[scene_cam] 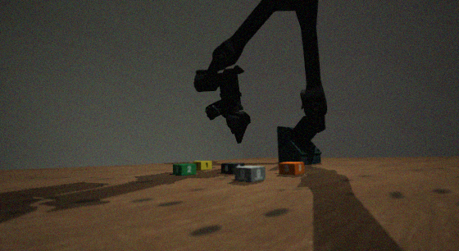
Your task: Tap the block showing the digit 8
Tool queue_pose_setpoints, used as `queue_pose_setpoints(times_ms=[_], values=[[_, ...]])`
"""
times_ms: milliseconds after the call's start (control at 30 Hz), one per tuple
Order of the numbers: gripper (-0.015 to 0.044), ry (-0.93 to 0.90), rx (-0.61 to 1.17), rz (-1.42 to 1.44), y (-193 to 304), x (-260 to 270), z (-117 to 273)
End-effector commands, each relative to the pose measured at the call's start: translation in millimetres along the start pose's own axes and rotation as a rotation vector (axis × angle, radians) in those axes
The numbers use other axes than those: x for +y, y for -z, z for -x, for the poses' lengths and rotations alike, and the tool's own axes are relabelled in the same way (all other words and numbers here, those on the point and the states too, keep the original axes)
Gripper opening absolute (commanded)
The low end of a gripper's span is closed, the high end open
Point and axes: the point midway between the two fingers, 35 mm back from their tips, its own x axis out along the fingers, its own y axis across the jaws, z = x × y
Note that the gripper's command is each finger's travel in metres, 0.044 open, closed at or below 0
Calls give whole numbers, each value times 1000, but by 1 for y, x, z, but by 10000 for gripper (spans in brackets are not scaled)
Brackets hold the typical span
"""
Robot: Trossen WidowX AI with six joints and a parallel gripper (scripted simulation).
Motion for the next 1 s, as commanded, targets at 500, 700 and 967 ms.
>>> queue_pose_setpoints(times_ms=[500, 700, 967], values=[[400, -358, -309, 602, -88, 105, 119], [400, -358, -309, 602, -88, 105, 119], [400, -358, -309, 602, -88, 105, 119]])
